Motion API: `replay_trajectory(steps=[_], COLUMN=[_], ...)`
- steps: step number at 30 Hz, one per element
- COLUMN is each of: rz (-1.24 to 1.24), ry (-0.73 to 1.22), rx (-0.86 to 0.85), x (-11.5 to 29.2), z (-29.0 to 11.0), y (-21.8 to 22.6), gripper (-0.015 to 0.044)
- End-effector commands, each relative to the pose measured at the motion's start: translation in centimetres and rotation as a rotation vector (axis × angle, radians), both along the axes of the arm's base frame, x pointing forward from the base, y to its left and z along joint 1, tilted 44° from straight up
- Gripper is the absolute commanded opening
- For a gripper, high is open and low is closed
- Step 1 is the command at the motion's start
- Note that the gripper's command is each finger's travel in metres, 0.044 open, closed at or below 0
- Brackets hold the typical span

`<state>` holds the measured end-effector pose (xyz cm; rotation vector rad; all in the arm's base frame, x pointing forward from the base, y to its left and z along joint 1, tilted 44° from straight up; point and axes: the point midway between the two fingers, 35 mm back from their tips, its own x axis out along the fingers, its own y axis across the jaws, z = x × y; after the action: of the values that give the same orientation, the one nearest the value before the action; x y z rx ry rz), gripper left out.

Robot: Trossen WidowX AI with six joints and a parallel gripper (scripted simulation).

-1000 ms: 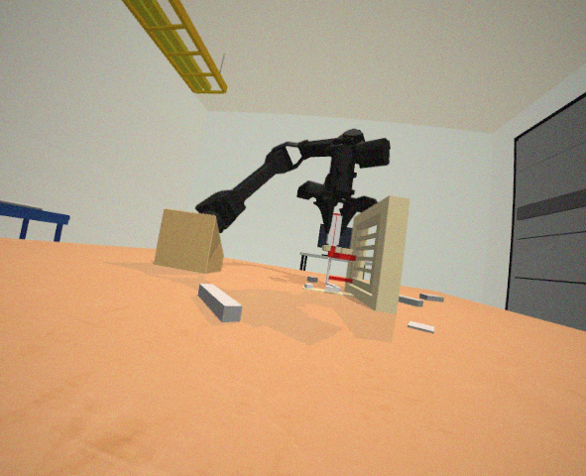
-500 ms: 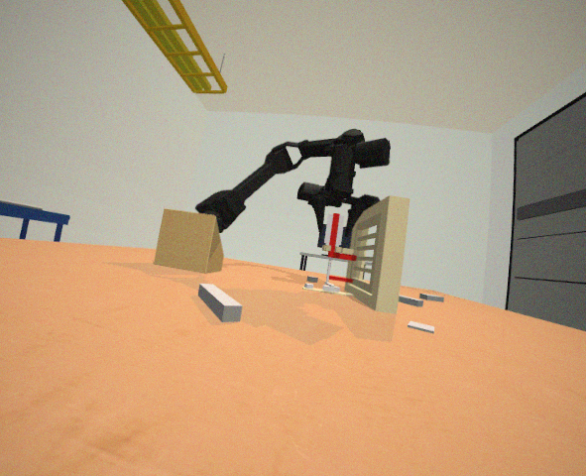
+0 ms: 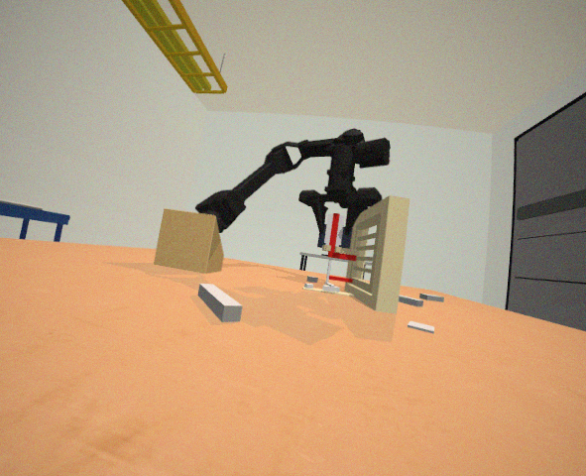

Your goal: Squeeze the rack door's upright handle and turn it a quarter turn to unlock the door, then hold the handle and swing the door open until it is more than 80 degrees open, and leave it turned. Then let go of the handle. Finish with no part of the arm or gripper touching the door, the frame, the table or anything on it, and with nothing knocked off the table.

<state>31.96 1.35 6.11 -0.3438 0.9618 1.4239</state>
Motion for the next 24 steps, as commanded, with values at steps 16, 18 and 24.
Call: replay_trajectory(steps=[16, 18, 24], rz=[-0.663, -0.735, -0.951], ry=[0.616, 0.683, 0.883], rx=[-0.12, -0.134, -0.175], x=[0.04, 0.05, 0.05], z=[-0.08, -0.08, -0.08], y=[0.16, 0.16, 0.15], gripper=[0.0298, 0.0298, 0.0298])
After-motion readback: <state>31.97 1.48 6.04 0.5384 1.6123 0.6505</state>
